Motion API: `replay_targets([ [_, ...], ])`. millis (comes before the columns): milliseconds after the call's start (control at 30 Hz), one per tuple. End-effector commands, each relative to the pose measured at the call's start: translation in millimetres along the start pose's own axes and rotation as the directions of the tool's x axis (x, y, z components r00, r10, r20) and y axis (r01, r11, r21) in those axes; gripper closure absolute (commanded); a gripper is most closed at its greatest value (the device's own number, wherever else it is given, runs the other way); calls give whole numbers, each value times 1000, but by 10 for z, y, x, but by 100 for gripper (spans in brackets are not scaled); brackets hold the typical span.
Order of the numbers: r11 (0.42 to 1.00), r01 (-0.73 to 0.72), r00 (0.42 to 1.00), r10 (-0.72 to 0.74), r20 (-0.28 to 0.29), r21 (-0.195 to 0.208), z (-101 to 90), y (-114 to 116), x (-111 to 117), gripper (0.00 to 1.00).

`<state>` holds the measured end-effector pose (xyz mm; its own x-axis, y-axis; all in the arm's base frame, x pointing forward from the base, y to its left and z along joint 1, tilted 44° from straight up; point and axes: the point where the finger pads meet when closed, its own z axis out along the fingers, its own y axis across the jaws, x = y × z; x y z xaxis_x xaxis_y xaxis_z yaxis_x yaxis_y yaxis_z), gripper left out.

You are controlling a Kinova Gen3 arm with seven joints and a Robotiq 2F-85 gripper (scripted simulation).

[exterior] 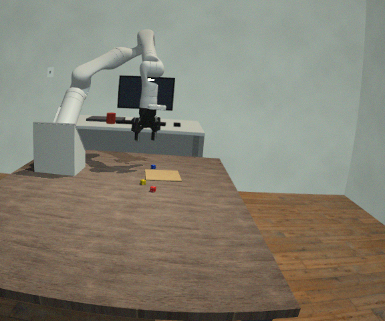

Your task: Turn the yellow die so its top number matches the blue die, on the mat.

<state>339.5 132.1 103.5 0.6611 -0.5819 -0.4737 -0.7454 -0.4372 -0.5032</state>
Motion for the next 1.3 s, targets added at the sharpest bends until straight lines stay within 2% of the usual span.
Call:
replay_targets([
  [0, 1000, 2, 1000, -1, -10, 15, -194, -54, 24, 0],
  [200, 1000, 2, 1000, -1, -10, 15, -374, -51, 22, 0],
  [900, 1000, -2, 1000, 2, -11, 15, -433, -41, 48, 0],
  [1033, 999, -30, 999, 30, -17, 12, -433, 49, 281, 0],
  [1167, 996, -91, 995, 91, -26, 8, -431, 308, 763, 0],
  [1200, 996, -91, 995, 91, -26, 8, -431, 308, 763, 0],
  [1267, 992, -129, 991, 130, -29, 7, -425, 513, 1047, 0],
])
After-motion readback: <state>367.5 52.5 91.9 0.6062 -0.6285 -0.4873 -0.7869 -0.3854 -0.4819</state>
